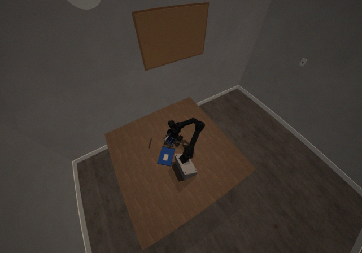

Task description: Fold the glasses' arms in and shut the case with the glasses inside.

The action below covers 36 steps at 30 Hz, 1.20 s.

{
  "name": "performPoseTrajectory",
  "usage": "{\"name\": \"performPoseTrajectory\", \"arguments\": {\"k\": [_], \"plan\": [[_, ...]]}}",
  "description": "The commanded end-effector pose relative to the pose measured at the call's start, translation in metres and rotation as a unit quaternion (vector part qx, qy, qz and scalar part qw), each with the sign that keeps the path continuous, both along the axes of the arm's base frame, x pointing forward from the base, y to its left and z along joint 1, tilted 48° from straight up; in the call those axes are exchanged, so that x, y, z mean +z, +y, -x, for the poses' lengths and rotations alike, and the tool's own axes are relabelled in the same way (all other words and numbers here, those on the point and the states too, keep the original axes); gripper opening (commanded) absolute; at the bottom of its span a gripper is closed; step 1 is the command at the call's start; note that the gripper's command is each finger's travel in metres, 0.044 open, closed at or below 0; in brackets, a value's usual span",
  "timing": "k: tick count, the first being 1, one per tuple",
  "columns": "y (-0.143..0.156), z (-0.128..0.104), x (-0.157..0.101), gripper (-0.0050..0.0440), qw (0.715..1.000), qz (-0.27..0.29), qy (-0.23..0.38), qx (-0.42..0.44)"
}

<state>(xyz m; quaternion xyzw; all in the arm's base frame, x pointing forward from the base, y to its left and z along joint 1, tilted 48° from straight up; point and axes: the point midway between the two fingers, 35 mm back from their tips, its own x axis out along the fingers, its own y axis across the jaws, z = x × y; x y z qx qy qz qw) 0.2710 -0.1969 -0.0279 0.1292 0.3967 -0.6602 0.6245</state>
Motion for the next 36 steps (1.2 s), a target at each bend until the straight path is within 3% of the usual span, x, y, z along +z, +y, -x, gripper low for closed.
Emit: {"name": "performPoseTrajectory", "arguments": {"k": [1,36], "plan": [[0.0016,-0.0013,-0.0023,0.0,1.0,-0.004,-0.002,0.0],[0.0026,-0.0055,-0.0044,0.0,1.0,-0.004,-0.002,0.0]]}}
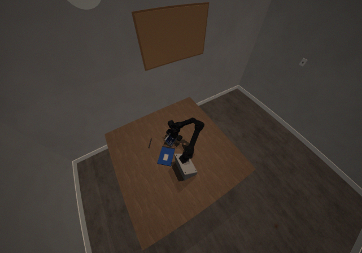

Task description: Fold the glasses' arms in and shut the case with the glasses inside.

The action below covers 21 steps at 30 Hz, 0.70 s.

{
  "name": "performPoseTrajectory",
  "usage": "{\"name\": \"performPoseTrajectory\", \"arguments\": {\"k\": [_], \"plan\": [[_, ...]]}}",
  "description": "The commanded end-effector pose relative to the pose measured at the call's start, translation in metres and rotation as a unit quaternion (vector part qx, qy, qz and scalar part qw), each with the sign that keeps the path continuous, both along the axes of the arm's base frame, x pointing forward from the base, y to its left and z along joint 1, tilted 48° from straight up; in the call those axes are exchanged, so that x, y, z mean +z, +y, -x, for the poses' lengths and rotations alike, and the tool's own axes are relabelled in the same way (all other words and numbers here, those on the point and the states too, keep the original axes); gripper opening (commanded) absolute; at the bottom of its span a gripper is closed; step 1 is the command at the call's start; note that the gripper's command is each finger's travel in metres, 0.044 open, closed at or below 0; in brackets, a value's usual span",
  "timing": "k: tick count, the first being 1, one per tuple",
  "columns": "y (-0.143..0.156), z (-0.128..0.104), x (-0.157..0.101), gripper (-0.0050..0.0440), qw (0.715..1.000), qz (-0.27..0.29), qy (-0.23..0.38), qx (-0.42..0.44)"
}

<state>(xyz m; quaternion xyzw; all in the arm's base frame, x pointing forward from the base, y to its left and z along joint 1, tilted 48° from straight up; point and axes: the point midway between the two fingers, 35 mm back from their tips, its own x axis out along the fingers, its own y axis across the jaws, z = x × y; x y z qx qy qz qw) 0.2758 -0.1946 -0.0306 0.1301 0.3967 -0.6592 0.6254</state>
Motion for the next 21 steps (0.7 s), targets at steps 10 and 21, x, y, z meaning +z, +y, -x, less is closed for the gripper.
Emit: {"name": "performPoseTrajectory", "arguments": {"k": [10,21], "plan": [[0.0005,-0.0009,-0.002,0.0,1.0,-0.003,-0.001,-0.001],[0.0004,-0.0007,-0.0019,0.0,1.0,-0.003,-0.001,-0.001]]}}
